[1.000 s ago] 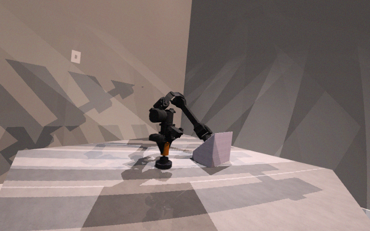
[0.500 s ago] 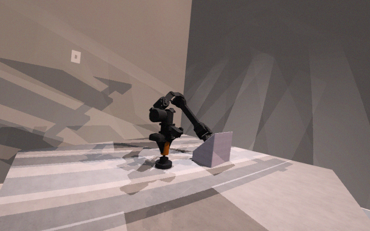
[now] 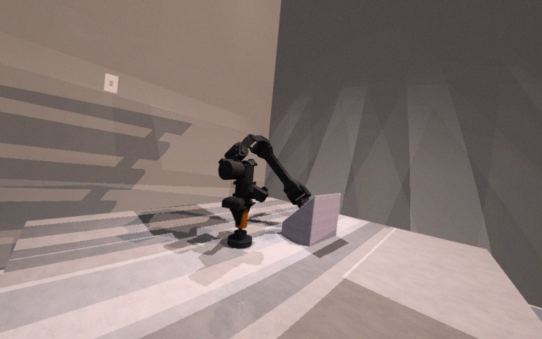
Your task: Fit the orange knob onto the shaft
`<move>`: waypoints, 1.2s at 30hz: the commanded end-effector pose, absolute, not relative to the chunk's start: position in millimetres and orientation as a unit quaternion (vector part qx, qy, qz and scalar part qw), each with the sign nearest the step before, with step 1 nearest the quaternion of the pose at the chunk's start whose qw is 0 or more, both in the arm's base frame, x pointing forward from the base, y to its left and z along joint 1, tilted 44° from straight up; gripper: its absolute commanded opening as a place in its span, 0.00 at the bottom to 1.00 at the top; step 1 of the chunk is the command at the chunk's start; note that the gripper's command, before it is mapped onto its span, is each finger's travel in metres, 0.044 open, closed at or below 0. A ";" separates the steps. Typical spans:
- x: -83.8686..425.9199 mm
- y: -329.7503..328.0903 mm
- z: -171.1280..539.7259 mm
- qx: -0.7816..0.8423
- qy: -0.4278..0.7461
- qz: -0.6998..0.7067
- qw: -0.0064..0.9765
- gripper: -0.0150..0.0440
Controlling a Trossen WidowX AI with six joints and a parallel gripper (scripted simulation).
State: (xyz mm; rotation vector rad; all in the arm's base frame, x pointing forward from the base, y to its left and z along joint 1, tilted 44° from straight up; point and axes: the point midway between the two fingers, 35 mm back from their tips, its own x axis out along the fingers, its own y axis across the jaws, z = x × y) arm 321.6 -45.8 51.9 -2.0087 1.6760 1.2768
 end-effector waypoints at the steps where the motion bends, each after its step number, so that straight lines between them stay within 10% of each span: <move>1: 322.0 -46.7 51.1 -0.686 0.570 0.438 0.111 0.25; 36: 322.0 -46.1 51.5 -0.694 0.521 0.495 0.039 0.25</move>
